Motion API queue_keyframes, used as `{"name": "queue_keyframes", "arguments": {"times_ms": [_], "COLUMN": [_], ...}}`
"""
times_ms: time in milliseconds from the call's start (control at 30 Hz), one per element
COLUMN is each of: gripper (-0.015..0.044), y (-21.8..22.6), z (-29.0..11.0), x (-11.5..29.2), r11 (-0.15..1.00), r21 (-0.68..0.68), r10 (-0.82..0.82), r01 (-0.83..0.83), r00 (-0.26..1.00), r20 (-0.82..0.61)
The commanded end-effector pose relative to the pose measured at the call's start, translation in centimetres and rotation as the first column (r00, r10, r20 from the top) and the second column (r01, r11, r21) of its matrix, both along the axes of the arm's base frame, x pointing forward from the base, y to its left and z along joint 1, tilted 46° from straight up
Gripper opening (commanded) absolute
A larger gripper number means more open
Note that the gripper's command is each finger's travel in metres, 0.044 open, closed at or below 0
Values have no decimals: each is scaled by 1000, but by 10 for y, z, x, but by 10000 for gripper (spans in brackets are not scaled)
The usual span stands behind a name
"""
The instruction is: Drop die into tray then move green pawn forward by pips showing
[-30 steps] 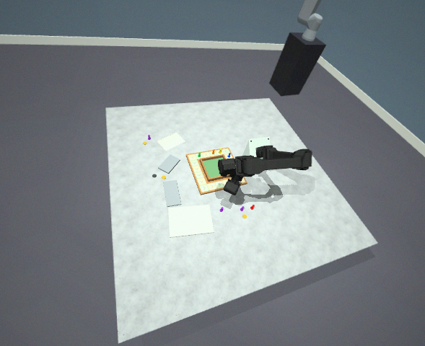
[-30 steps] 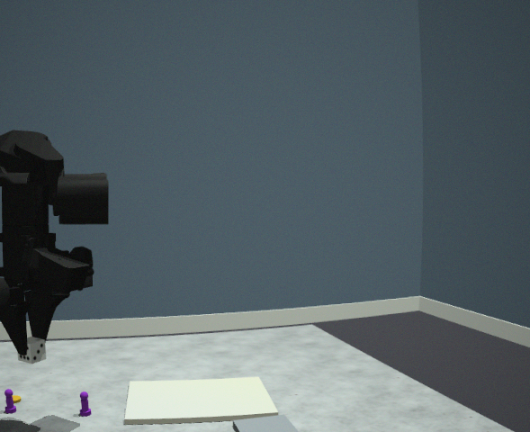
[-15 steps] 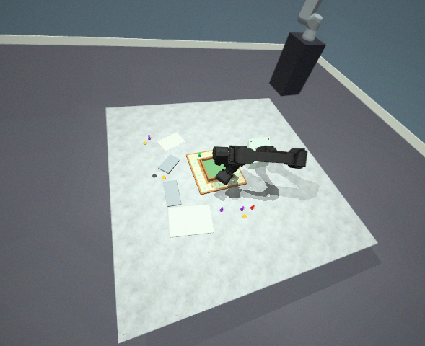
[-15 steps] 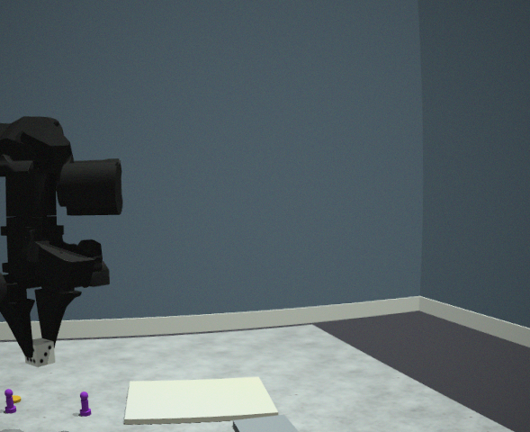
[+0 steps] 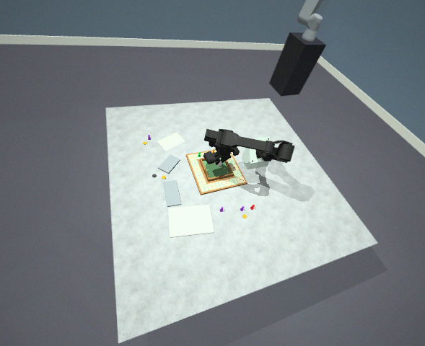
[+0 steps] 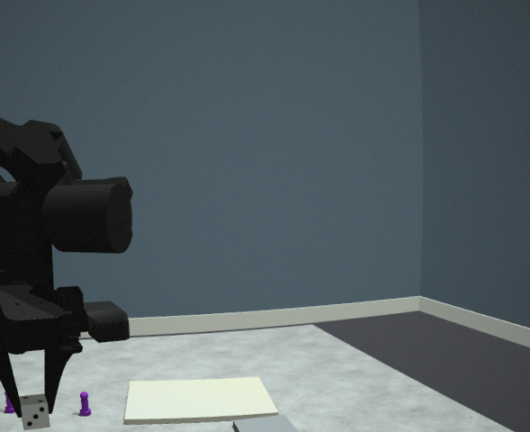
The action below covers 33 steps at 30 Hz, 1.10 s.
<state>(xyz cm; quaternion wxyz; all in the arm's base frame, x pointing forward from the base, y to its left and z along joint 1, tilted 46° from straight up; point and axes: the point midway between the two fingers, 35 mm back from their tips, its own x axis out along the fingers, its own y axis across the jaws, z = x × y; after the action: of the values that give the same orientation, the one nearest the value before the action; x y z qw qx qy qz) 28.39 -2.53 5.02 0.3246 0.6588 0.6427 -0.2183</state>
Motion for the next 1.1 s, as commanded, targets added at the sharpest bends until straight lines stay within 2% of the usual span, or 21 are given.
{"name": "queue_keyframes", "arguments": {"times_ms": [0,233,633,1067], "gripper": [0,0,0,0], "y": [-10,-14,-7,-7], "z": [-25,-34,-44,-44], "x": [-10,-14,-22,-21], "r11": [996,993,929,700], "r21": [15,-1,-368,-709], "r10": [-88,-117,-113,-209], "r01": [90,118,31,88], "r00": [991,983,972,974], "r20": [-99,-141,-205,-86]}}
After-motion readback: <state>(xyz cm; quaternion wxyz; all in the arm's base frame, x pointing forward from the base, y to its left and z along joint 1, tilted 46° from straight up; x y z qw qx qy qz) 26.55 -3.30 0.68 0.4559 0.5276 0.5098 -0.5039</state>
